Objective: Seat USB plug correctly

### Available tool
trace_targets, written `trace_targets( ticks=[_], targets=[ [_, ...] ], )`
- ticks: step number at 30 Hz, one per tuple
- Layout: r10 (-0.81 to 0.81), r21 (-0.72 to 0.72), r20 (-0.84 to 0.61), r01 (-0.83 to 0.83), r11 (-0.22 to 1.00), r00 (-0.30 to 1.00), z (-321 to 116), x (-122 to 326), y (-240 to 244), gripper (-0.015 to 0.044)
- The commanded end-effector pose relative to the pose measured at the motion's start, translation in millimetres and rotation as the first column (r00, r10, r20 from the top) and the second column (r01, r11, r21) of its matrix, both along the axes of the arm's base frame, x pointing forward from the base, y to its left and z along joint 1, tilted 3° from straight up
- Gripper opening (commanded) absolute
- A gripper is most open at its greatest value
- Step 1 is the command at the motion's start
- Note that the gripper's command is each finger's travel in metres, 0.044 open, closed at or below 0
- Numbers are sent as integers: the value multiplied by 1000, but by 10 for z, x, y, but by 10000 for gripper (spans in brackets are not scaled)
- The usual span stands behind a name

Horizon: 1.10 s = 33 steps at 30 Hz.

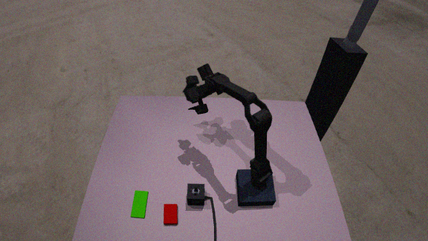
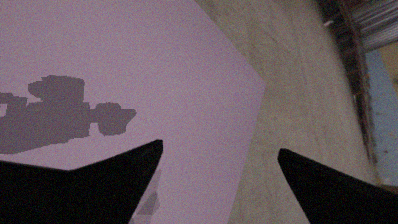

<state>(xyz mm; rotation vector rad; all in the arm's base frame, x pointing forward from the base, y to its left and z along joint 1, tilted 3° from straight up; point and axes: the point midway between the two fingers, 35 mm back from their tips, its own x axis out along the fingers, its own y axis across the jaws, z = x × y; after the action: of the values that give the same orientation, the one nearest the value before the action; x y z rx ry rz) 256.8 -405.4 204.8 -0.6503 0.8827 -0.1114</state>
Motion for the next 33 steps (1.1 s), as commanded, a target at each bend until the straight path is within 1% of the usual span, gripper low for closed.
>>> trace_targets(
  ticks=[1, 6, 11, 16, 21, 23, 33],
  targets=[
    [126, 64, -87, -120, 991, 988, -171, 411, 582, 440],
    [308, 146, -208, -282, 948, 929, -372, 802, 1448, 440],
    [490, 223, -338, -438, 871, 803, -548, 946, 2377, 440],
    [636, 289, -466, -573, 767, 616, -682, 828, 3241, 440],
    [716, 342, -579, -681, 647, 390, -767, 487, 3949, 440],
    [722, 349, -593, -694, 630, 358, -775, 424, 4033, 440],
    [722, 349, -593, -694, 630, 357, -777, 409, 4038, 440]
  ],
)
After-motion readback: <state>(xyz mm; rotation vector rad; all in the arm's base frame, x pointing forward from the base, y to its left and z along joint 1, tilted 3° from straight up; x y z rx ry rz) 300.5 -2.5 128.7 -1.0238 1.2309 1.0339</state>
